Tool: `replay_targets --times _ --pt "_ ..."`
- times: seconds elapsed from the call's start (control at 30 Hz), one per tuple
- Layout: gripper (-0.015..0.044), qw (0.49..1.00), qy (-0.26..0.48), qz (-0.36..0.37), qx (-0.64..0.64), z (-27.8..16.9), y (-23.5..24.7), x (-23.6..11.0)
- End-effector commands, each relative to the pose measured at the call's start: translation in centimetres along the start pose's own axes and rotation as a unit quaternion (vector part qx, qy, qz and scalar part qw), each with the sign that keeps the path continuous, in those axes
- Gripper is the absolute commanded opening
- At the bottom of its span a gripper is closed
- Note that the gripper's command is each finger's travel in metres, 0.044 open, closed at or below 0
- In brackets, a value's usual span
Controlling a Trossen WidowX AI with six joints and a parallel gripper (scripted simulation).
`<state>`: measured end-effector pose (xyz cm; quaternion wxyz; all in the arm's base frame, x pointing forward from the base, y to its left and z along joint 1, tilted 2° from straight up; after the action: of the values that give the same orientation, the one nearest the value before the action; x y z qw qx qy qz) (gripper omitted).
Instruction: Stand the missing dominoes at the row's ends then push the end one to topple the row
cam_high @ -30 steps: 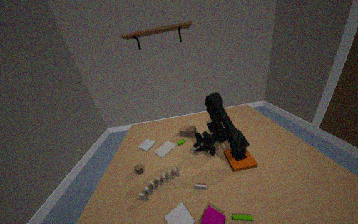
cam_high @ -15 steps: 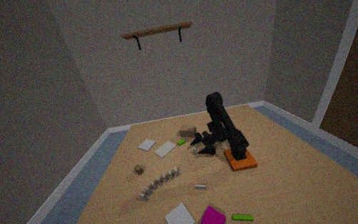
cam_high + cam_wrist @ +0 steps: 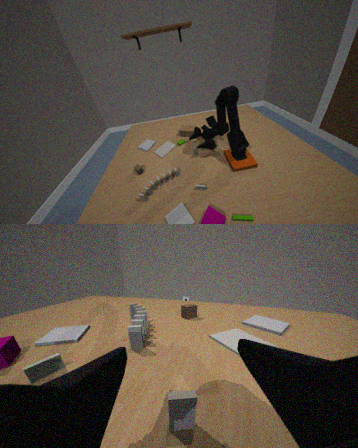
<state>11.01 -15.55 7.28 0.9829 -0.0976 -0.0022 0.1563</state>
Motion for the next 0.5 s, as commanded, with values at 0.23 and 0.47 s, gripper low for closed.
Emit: replay_targets --times 0.23,0.47 --pt "0.0440 0.983 0.156 0.004 0.101 0.8 -5.1 5.6" --pt "0.0440 0.919 0.382 0.021 0.095 5.0 -6.5 10.7"
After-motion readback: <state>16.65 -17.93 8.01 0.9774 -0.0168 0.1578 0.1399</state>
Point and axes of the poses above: the point midway between the two fingers, 35 mm back from their tips, its own x axis out along the fingers, its own y axis across the jaws, z = x × y, the point moved 10 cm from there along -x, back along the fingers, and after that the axes turned 10 degrees about -x, right-handed, at the moved point
